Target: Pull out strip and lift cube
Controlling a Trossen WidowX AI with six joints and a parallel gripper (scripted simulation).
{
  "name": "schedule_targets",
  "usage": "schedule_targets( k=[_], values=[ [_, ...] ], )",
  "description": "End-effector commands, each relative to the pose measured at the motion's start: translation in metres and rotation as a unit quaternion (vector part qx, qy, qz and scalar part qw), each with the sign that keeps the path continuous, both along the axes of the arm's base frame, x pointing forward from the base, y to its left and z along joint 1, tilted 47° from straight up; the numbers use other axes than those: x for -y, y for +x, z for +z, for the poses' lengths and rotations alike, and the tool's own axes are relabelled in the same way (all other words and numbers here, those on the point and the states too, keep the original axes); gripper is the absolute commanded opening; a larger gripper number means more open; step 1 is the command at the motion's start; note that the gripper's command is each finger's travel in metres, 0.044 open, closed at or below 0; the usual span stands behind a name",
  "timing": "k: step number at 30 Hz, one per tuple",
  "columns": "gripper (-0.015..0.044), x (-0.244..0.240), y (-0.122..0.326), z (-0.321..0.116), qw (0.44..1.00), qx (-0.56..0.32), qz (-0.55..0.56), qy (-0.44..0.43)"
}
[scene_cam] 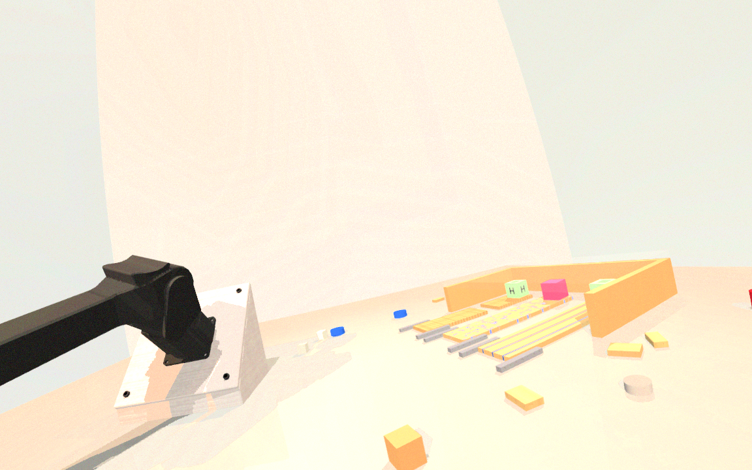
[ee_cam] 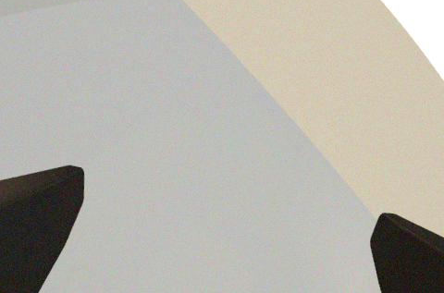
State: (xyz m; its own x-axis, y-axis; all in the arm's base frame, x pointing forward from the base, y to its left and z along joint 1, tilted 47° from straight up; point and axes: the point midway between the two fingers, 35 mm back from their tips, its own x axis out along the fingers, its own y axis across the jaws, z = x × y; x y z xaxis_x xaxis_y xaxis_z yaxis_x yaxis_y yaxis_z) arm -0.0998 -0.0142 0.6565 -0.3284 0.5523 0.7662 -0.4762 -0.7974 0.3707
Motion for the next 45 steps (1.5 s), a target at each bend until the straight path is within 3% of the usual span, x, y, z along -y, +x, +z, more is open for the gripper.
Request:
schedule_targets(
  k=[1,15,26,35,45],
  values=[
    [0.0400,-0.048,0.038,-0.001,0.997,-0.041,-0.055,-0.020],
    [0.0400,-0.193,0.184,-0.062,0.932,-0.122,-0.311,-0.137],
    [0.0400,-0.246,0.288,-0.156,0.816,-0.125,-0.498,-0.265],
    [0.0400,-0.266,0.370,-0.278,0.647,-0.084,-0.632,-0.417],
    [0.0400,-0.232,0.424,-0.430,0.388,0.024,-0.694,-0.606]
  ],
)
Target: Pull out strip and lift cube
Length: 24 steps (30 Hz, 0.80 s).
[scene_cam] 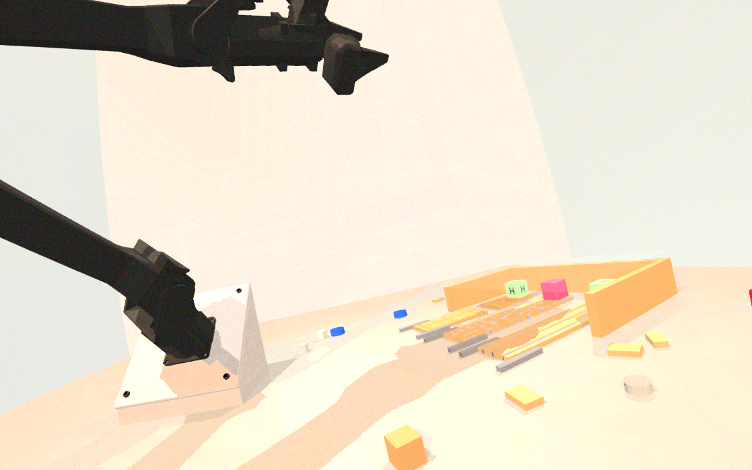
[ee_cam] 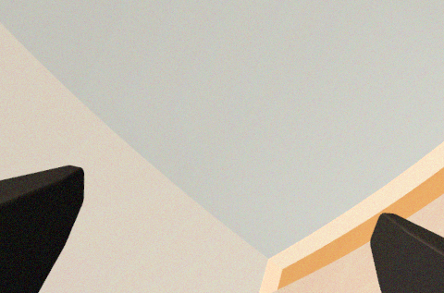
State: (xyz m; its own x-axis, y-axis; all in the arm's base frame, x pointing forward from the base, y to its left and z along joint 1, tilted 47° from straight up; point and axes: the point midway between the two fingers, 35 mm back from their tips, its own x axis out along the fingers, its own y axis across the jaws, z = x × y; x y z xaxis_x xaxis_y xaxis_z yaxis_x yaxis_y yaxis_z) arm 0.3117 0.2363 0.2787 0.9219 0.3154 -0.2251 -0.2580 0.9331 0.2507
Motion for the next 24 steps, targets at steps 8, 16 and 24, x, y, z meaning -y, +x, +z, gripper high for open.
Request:
schedule_targets(
  k=[8,16,24],
  values=[
    [0.0400,0.085,0.013,-0.163,0.903,-0.087,-0.117,-0.404],
    [0.0400,0.119,0.002,-0.200,0.834,-0.120,-0.130,-0.522],
    [0.0400,0.119,0.002,-0.200,0.834,-0.120,-0.130,-0.522]
  ],
)
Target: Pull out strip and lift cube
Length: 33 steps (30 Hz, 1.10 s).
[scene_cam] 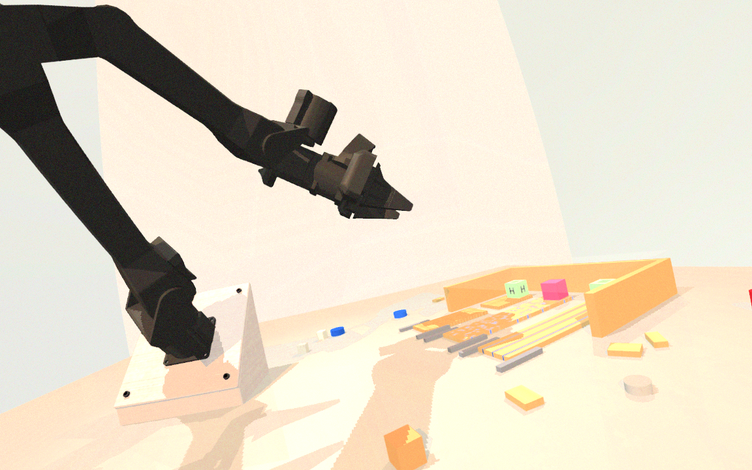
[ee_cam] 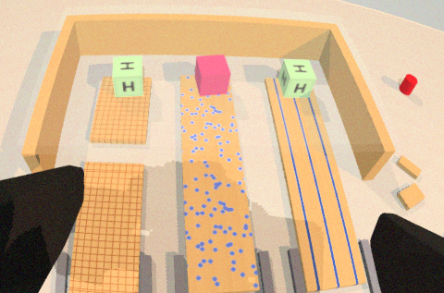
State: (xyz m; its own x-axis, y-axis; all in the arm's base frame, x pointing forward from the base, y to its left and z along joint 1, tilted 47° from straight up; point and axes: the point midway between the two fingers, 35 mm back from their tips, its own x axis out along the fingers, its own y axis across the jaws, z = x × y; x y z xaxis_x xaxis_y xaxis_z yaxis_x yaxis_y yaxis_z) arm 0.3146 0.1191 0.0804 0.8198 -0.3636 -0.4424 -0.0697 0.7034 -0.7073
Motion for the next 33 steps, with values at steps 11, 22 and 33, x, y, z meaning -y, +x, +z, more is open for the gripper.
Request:
schedule_targets(
  k=[11,22,33],
  values=[
    [0.0242,0.016,0.032,-0.004,0.995,-0.070,-0.051,-0.039],
    [0.0000,0.090,0.090,-0.007,0.949,-0.243,-0.182,-0.081],
    [0.0000,0.151,0.105,-0.002,0.884,-0.371,-0.272,-0.082]
  ],
)
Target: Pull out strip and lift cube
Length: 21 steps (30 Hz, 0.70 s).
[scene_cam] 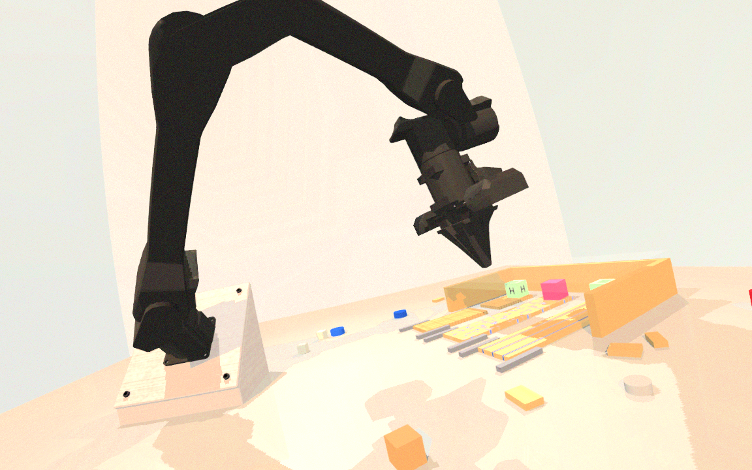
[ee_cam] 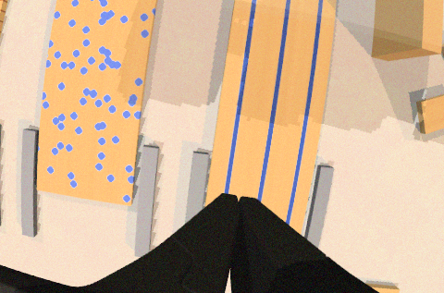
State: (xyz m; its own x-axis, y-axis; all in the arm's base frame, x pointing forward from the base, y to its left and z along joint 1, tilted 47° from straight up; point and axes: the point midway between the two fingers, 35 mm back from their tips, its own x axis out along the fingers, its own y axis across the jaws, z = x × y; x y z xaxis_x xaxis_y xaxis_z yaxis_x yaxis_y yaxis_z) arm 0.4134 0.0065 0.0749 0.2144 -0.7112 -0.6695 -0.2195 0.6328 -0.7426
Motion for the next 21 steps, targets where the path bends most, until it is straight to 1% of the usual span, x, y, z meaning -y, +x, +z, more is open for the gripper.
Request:
schedule_targets(
  k=[1,10,21],
  values=[
    [0.0000,0.038,0.006,0.004,0.995,-0.076,-0.069,0.002],
    [0.0000,0.039,0.005,0.003,0.995,-0.076,-0.069,0.002],
    [0.0000,0.052,0.006,-0.009,0.995,-0.076,-0.069,0.002]
  ],
)
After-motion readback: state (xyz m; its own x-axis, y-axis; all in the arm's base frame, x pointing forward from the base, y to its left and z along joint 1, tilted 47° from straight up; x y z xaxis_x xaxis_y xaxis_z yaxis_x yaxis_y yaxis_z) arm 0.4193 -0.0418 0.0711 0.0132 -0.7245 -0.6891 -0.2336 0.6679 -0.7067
